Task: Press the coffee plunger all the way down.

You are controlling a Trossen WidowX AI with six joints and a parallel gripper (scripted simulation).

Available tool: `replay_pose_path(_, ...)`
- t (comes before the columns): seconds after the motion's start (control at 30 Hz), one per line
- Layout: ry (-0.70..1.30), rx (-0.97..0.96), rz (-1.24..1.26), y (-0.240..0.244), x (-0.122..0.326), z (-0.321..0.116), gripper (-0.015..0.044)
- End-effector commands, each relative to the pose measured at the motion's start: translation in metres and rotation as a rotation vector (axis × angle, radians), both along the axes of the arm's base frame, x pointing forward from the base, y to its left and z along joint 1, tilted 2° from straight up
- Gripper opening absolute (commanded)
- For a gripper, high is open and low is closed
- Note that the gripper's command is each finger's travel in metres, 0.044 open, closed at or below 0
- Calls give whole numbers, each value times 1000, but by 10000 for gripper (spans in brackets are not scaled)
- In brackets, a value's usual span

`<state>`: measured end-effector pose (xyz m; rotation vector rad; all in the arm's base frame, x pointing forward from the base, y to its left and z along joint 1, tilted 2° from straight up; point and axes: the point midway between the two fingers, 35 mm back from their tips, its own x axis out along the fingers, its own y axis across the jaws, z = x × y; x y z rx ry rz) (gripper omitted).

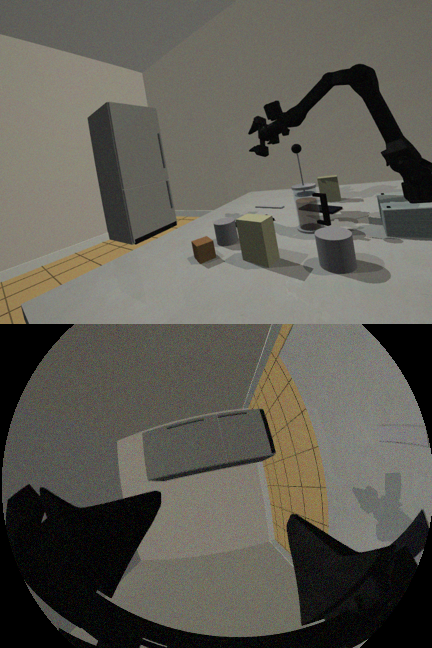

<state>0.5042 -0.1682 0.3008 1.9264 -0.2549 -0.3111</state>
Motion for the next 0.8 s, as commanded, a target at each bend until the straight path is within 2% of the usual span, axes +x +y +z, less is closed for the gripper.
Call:
replay_pose_path(0.0,177,-328,141,54,-41,21,440)
replay_pose_path(0.37,378,-910,410,130,-130,37,440)
replay_pose_path(0.77,463,-1587,733,182,-245,16,440)
